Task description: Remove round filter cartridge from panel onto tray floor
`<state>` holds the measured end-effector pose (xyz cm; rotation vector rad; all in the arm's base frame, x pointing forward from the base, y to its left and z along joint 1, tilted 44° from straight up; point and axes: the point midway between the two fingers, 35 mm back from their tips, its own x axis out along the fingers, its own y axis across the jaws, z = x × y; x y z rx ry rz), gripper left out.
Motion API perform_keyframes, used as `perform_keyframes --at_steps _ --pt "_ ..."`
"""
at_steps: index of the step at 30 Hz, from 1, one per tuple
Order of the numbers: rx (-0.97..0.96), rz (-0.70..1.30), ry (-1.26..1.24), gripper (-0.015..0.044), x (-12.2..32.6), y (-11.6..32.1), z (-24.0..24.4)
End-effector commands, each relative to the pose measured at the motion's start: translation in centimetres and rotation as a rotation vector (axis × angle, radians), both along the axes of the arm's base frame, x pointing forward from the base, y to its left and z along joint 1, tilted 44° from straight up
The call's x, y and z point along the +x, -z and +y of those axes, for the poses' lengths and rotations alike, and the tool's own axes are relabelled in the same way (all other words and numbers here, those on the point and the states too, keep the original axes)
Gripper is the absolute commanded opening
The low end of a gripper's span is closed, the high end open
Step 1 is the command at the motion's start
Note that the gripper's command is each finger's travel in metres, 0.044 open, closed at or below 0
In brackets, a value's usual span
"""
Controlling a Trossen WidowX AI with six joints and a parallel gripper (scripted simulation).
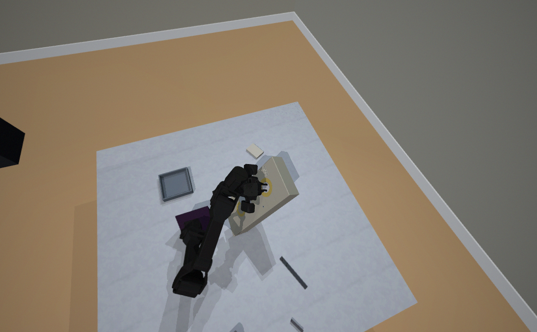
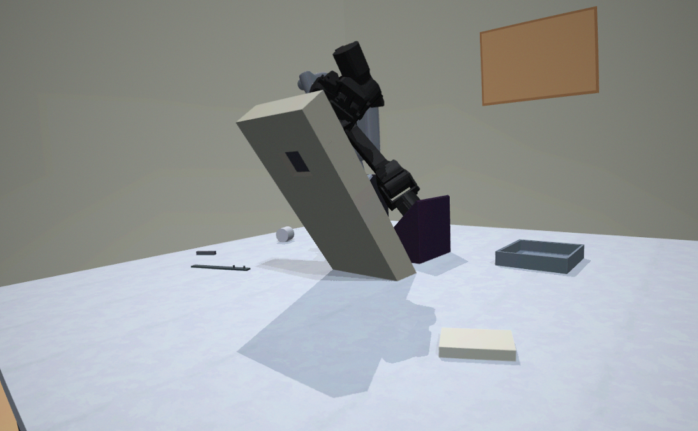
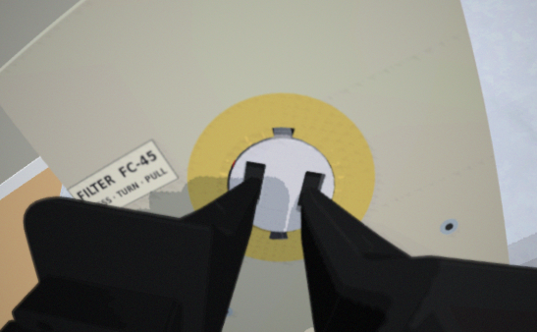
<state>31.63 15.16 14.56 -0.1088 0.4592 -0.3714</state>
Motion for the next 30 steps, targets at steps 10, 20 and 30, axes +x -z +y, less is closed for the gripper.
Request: perform_keyframes --at_steps 10,20,30 --pt "-0.001 0.004 -0.003 0.0094 0.15 0.21 -0.1" --pt "-0.001 0.004 -0.003 0.0094 0.41 0.34 -0.21" --pt "-0.001 0.004 -0.003 0.0094 0.89 0.57 -0.43"
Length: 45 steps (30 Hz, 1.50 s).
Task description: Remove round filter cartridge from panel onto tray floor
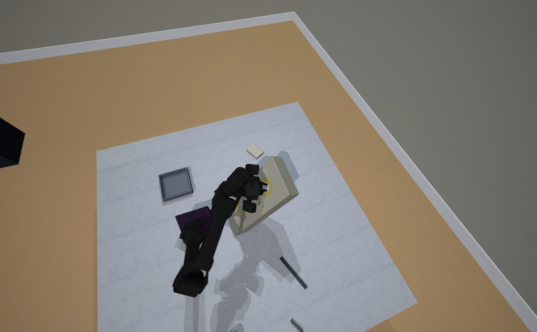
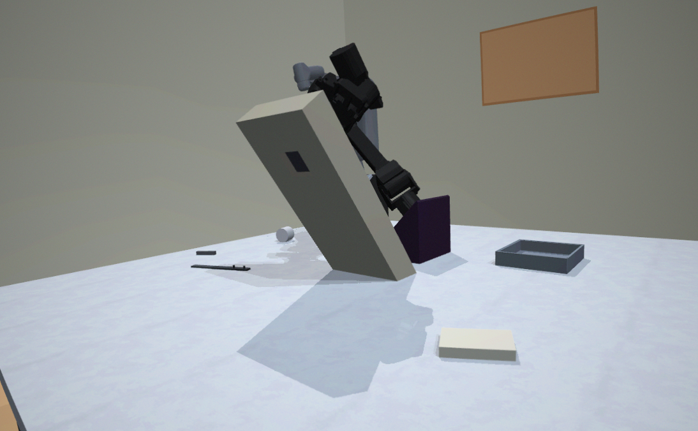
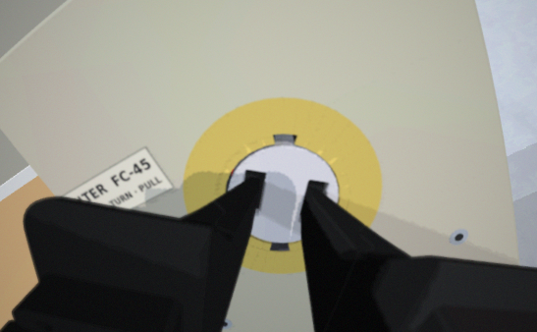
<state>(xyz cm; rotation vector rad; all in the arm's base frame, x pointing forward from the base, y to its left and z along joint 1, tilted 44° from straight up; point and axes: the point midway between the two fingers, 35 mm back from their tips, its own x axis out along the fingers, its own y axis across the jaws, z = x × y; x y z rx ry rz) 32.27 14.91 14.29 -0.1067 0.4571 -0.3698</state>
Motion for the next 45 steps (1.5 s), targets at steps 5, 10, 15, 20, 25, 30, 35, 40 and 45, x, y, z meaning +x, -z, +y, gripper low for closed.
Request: perform_keyframes --at_steps 5,10,15,20,25,30,35,40,45 --pt "-0.003 0.006 -0.001 0.0094 0.37 0.35 -0.24" --pt "-0.003 0.006 -0.001 0.0094 0.49 0.41 -0.3" --pt "-0.003 0.006 -0.001 0.0094 0.63 0.48 -0.36" --pt "-0.003 0.006 -0.001 0.0094 0.78 0.55 -0.43" --pt "-0.003 0.006 -0.001 0.0094 0.89 0.6 -0.48" --pt "-0.003 0.006 -0.001 0.0094 0.96 0.63 -0.51" --pt "-0.003 0.006 -0.001 0.0094 1.03 0.67 -0.54" --pt "-0.003 0.005 -0.001 0.0094 1.08 0.69 -0.57" --pt "-0.011 -0.003 -0.012 0.008 0.56 0.31 -0.15"
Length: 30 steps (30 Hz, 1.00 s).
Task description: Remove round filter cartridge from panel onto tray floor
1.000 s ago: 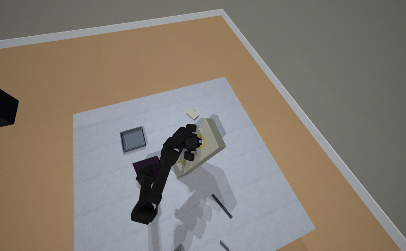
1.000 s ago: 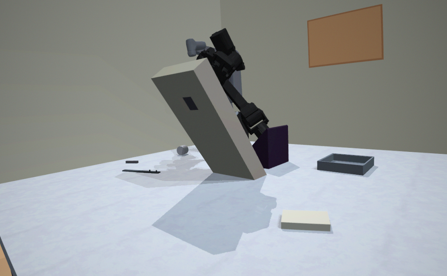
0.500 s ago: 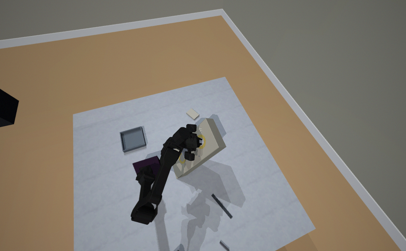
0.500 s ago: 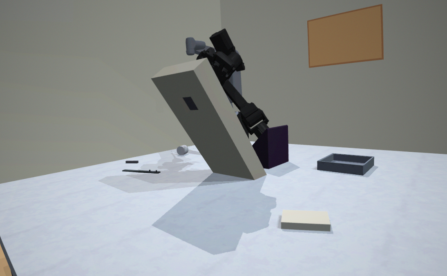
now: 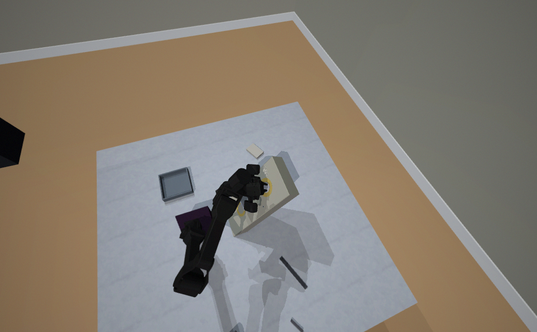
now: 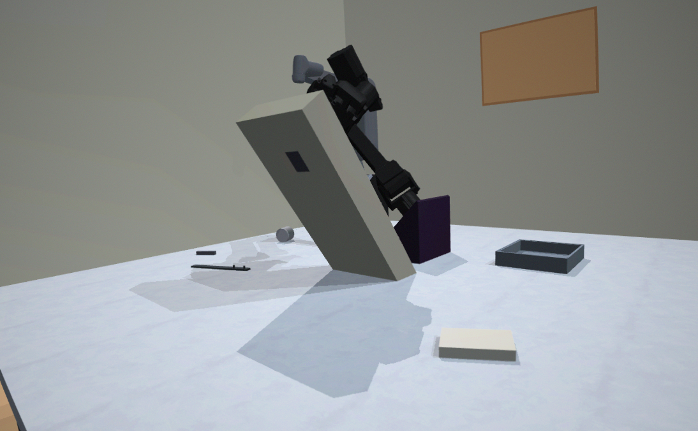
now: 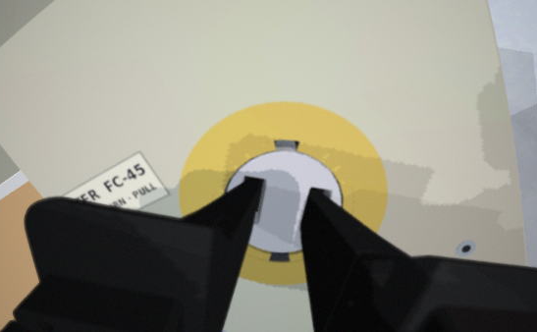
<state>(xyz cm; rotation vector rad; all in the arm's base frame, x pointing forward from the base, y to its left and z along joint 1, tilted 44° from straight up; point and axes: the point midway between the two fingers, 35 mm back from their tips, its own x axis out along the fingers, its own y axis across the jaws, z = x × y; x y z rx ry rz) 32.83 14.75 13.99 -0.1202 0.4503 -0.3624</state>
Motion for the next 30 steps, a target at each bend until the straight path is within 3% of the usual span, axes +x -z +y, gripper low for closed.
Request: perform_keyframes --at_steps 1,9,12,30 --pt "0.002 0.001 -0.001 0.0073 0.0 0.02 0.01" --pt "0.002 0.001 -0.001 0.0 0.0 0.02 0.01" --pt "0.017 -0.004 0.008 0.0 0.1 0.08 -0.06" --pt "0.519 -0.217 0.259 0.0 0.63 0.45 -0.45"
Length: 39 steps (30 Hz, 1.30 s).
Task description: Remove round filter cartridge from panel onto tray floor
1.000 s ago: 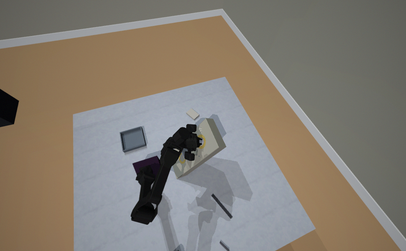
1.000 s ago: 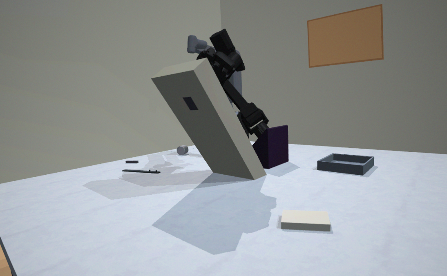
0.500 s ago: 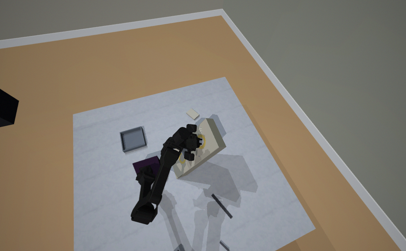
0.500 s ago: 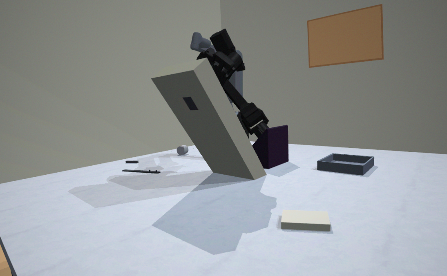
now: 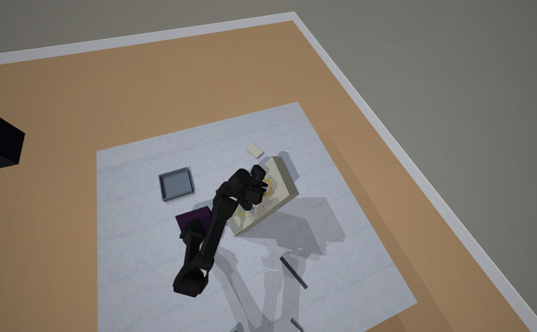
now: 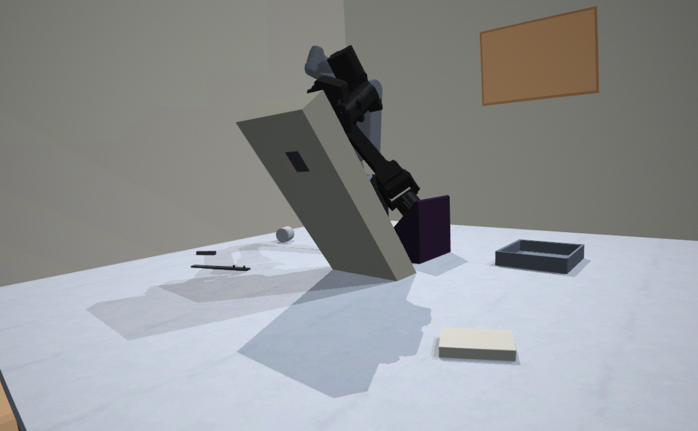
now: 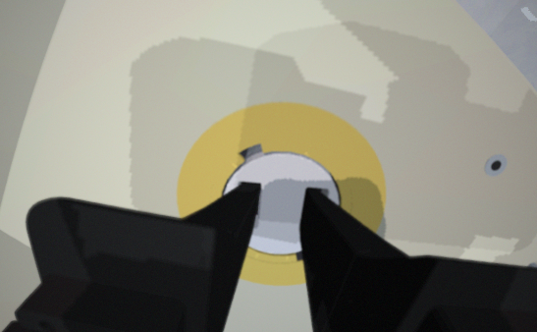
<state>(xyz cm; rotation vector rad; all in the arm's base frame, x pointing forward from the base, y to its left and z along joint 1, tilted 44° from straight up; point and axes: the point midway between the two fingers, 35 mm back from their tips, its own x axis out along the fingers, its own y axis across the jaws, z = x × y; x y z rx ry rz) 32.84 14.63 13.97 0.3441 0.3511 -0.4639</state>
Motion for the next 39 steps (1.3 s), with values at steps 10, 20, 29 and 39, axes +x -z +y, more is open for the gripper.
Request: perform_keyframes --at_steps 10,20,29,39 --pt "0.412 -0.169 0.203 0.0 0.6 0.4 -0.3" --pt "0.703 -0.299 0.345 0.0 0.5 0.4 -0.3" --pt "0.954 -0.411 0.468 0.0 0.5 0.4 -0.3" --pt "0.925 -0.389 0.46 0.0 -0.7 0.0 0.5"
